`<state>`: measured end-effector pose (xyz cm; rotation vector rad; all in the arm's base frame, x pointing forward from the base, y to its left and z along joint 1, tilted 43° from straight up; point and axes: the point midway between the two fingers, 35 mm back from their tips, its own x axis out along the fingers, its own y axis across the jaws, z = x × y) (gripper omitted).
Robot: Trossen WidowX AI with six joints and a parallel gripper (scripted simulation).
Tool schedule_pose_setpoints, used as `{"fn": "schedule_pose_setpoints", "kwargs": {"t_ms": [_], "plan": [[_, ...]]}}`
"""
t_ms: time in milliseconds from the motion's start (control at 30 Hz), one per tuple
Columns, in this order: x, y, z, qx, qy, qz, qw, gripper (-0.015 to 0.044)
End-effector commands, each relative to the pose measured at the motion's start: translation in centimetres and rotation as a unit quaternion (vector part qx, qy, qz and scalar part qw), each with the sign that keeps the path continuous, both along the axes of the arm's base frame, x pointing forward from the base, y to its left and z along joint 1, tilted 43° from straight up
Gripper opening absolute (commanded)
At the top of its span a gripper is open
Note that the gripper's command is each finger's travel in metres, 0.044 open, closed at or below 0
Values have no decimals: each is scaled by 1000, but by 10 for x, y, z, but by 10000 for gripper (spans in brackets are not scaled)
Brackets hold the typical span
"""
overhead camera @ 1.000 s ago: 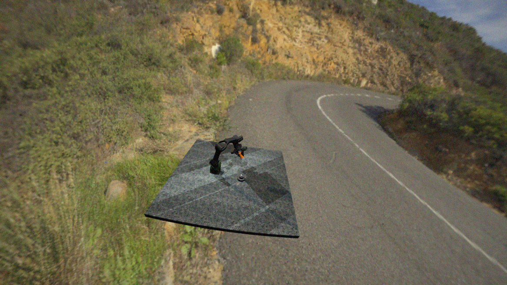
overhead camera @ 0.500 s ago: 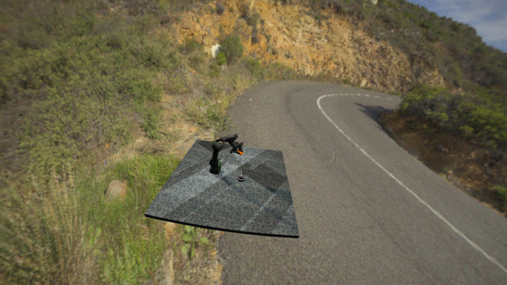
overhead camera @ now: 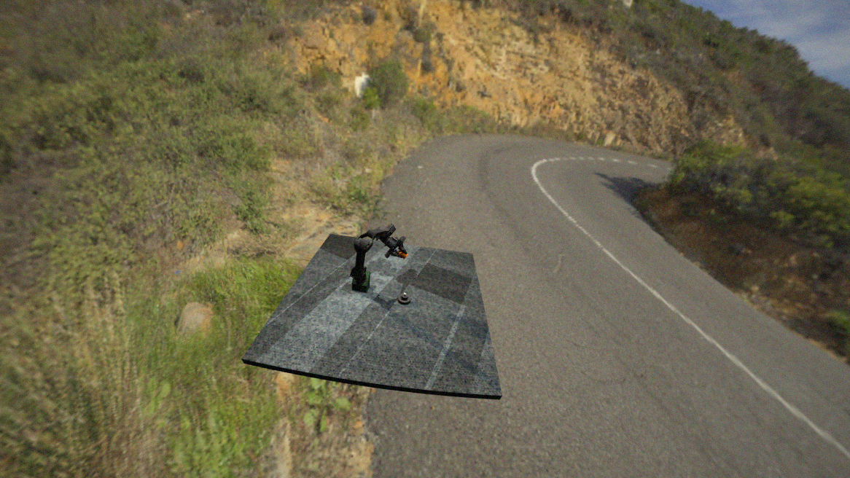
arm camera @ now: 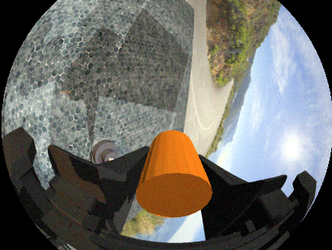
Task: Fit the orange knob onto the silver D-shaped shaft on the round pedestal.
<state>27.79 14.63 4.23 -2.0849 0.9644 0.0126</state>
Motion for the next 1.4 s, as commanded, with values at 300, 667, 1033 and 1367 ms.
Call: {"fn": "schedule_pose_setpoints", "kwargs": {"t_ms": [300, 667, 1033, 1367], "plan": [[-1, -1, -2, -8, -16, 16, 1000, 0], [-1, -1, -2, -8, -16, 16, 1000, 0], [-1, -1, -2, -8, -16, 16, 1000, 0], [-1, -6, -6, -2, -5, 4, 1000, 0]]}}
